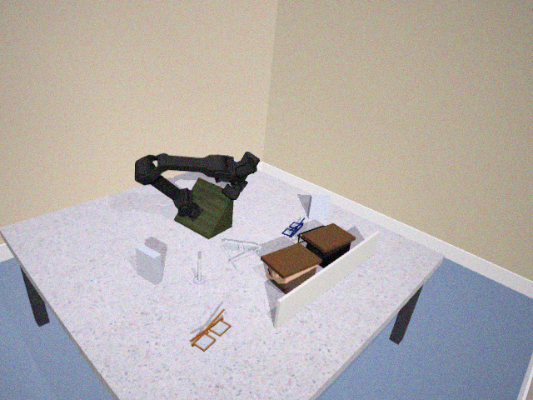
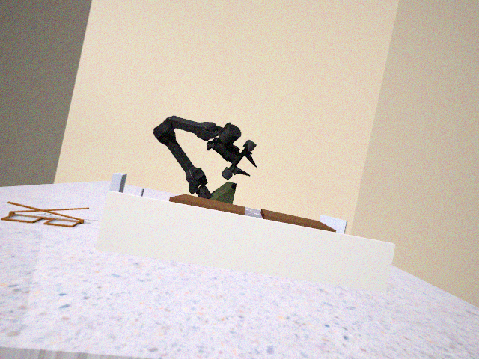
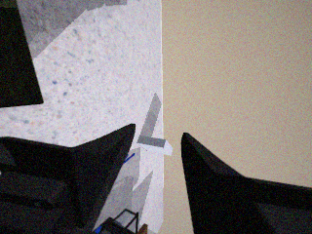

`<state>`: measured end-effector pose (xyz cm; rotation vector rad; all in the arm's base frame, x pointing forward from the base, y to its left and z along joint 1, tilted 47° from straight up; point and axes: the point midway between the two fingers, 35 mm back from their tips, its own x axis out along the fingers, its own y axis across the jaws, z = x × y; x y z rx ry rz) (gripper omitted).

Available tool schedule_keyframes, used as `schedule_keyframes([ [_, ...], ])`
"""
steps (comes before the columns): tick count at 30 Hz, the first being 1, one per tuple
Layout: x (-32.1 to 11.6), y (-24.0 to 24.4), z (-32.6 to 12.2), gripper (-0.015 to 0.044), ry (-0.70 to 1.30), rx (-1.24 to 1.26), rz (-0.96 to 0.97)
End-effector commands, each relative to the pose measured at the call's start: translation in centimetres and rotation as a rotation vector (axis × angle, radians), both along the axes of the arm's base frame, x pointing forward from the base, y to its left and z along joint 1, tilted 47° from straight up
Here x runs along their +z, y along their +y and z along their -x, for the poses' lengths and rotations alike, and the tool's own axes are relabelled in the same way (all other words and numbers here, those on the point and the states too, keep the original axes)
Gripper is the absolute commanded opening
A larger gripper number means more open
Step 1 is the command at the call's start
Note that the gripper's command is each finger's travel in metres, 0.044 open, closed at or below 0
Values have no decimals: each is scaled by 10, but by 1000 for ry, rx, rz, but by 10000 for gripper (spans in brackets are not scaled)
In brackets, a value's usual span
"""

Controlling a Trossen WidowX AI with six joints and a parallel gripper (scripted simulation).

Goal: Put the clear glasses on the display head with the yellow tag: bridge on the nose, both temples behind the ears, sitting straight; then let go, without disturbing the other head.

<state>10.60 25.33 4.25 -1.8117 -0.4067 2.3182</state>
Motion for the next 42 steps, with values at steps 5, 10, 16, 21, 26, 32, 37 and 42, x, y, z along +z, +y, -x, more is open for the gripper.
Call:
schedule_keyframes([
  [5,-13,-69,-69,200,-125,-1044,526],
  [10,-6,-107,-95,200,-297,-1551,654],
  [16,7,-140,-116,200,-508,-1975,661],
  [21,22,-164,-133,200,-716,-2299,571],
  [26,28,-172,-138,200,-794,-2403,515],
  [32,29,-173,-137,200,-794,-2402,515],
  [37,29,-173,-137,200,-794,-2402,515],
  [42,29,-174,-136,120,-794,-2402,515],
])
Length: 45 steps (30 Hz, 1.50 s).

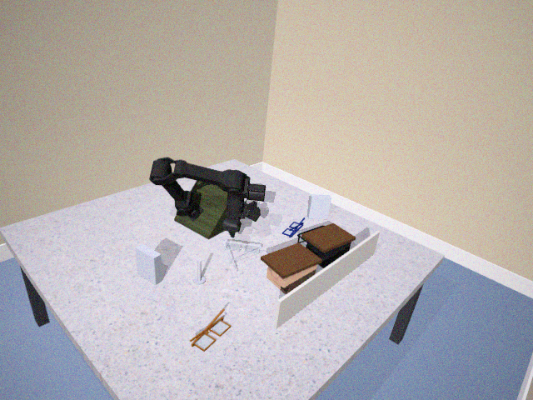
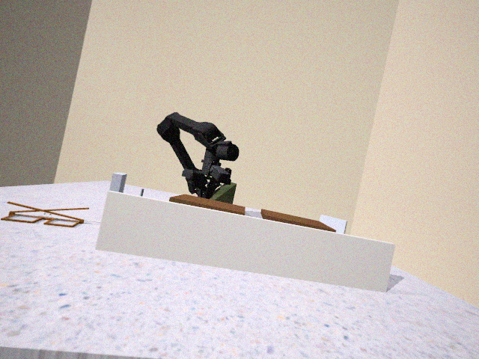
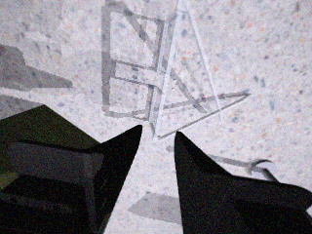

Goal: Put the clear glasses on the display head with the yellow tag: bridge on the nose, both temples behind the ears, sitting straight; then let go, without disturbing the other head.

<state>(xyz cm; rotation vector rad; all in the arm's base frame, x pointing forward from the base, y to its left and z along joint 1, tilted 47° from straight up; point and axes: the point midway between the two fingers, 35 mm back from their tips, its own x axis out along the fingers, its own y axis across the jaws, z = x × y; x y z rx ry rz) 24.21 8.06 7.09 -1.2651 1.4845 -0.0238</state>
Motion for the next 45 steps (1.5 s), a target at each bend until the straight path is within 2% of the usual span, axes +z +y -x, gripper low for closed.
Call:
schedule_keyframes([
  [1,1,-1,0,120,-8,-6,4],
  [45,-44,-41,-8,120,-9,-6,6],
])
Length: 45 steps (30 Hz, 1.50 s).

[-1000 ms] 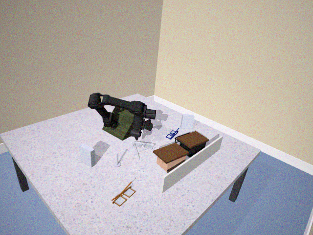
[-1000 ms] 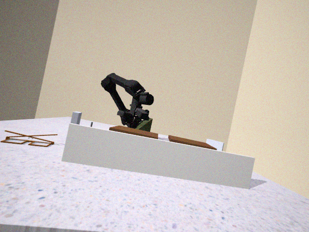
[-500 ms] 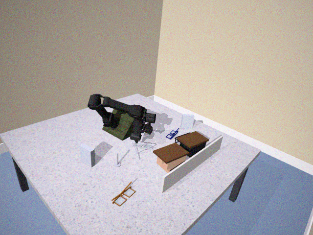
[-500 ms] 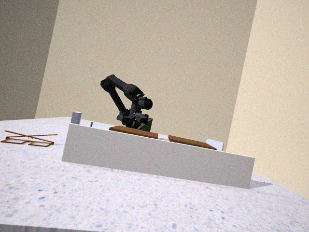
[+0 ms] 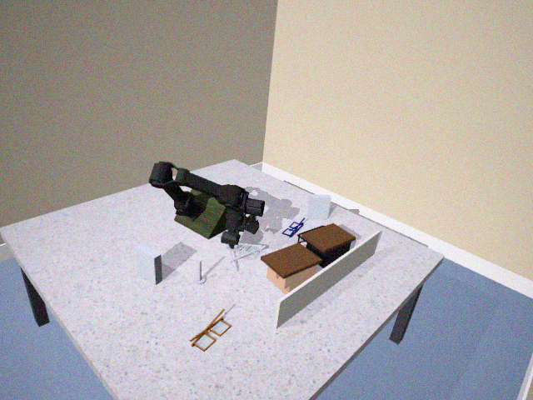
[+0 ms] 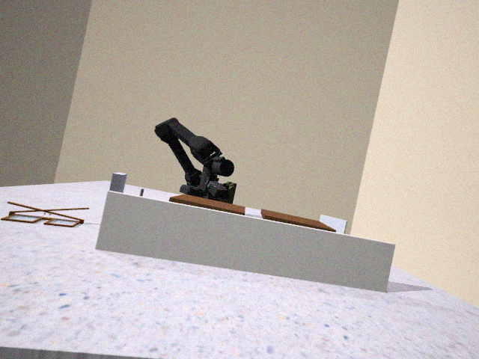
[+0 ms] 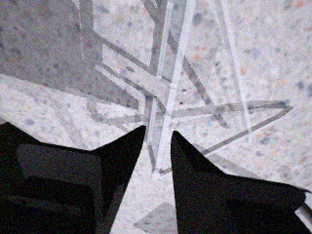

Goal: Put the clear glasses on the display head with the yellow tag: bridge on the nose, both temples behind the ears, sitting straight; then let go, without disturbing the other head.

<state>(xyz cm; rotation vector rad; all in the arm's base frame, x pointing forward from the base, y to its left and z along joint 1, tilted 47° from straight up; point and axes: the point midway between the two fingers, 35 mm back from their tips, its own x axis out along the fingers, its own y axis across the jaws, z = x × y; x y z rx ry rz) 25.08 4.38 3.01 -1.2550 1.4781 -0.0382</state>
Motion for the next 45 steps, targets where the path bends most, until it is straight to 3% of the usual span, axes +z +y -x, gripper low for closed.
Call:
schedule_keyframes([
  [1,-3,-4,1,120,5,3,7],
  [10,0,-6,-3,120,5,3,7],
  [28,-1,-5,0,0,6,0,5],
  [45,33,36,5,0,9,4,-3],
])
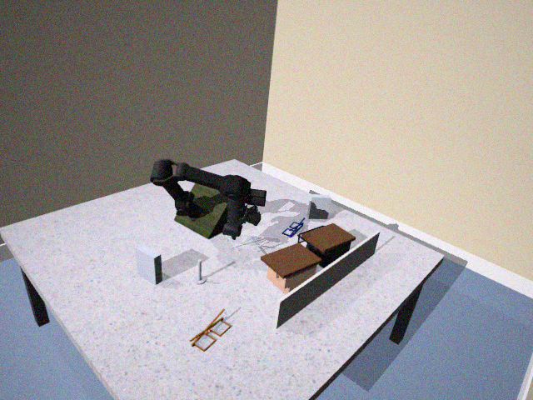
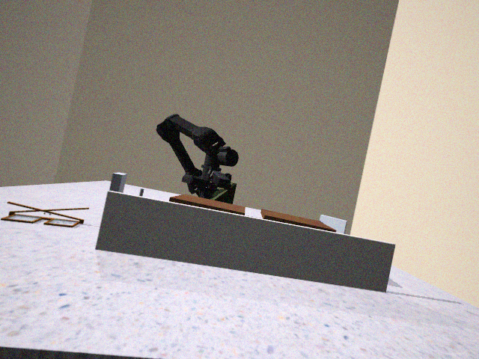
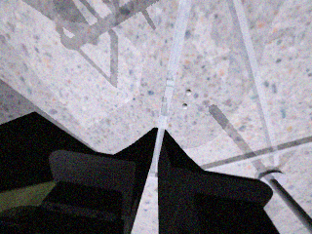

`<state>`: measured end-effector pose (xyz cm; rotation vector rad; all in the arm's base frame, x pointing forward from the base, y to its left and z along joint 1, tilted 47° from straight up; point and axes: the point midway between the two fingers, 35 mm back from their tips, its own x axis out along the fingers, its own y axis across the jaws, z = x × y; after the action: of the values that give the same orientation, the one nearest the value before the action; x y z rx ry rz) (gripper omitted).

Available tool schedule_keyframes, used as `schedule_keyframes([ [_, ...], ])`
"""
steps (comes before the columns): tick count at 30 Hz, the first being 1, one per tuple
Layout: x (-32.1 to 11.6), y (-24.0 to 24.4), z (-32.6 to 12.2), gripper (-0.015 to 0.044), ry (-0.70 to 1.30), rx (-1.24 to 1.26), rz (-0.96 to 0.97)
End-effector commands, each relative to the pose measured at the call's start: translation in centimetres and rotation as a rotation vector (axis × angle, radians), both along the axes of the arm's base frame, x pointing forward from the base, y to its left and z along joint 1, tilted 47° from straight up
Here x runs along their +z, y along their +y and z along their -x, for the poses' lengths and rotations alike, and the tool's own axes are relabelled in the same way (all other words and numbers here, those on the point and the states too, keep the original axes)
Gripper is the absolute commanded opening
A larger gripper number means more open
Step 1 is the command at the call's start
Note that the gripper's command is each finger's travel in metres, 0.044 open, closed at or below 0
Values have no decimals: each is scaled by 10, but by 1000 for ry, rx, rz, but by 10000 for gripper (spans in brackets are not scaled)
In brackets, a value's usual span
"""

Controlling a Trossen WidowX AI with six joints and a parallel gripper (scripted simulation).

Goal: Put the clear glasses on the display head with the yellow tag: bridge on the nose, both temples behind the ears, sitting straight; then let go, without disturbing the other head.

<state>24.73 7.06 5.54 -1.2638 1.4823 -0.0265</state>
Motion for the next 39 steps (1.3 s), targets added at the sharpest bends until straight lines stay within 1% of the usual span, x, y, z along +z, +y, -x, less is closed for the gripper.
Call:
schedule_keyframes([
  [1,11,13,3,0,-2,-5,-3],
  [10,39,42,10,0,-3,-5,2],
  [16,46,40,6,0,-22,-25,-6],
  [29,110,-13,-25,0,-220,-225,-77],
  [36,149,-51,-30,0,-342,-343,-98],
  [39,157,-59,-30,0,-368,-368,-101],
])
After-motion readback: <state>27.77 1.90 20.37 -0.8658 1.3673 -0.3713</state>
